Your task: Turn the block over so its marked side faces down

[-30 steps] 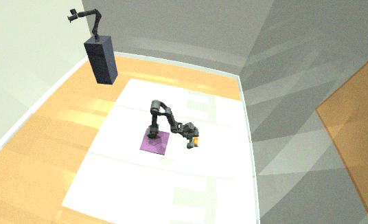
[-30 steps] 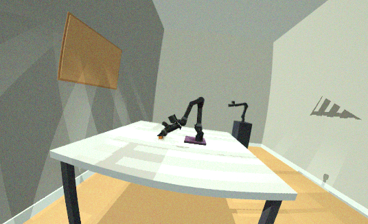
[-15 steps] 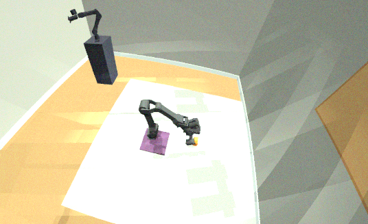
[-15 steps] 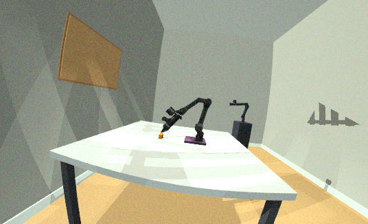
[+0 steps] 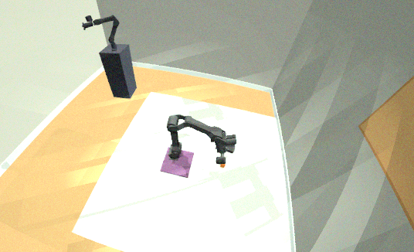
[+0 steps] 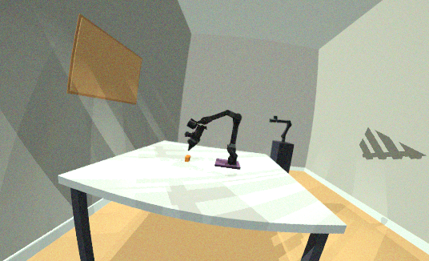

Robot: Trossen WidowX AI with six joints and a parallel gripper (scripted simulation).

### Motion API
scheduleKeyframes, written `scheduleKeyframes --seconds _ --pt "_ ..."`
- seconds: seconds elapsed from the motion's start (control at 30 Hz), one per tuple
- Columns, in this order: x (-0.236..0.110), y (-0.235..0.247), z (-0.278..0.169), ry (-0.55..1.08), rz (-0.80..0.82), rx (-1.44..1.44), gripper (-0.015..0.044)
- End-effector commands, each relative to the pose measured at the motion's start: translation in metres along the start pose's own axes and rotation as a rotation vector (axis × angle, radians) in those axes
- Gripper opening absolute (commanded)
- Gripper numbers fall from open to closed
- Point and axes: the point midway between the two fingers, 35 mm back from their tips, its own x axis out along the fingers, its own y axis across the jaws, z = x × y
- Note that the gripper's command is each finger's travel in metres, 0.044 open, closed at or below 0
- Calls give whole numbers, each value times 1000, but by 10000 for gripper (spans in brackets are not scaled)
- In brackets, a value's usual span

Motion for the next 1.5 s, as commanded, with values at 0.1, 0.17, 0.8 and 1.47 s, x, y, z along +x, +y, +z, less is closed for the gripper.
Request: scheduleKeyframes --seconds 0.1,0.17,0.8,1.47 --pt "-5 1 18 219 6 2 440" --pt "-7 0 22 285 7 4 440" --pt "33 0 9 366 9 6 440" --pt "59 1 0 366 9 6 440"
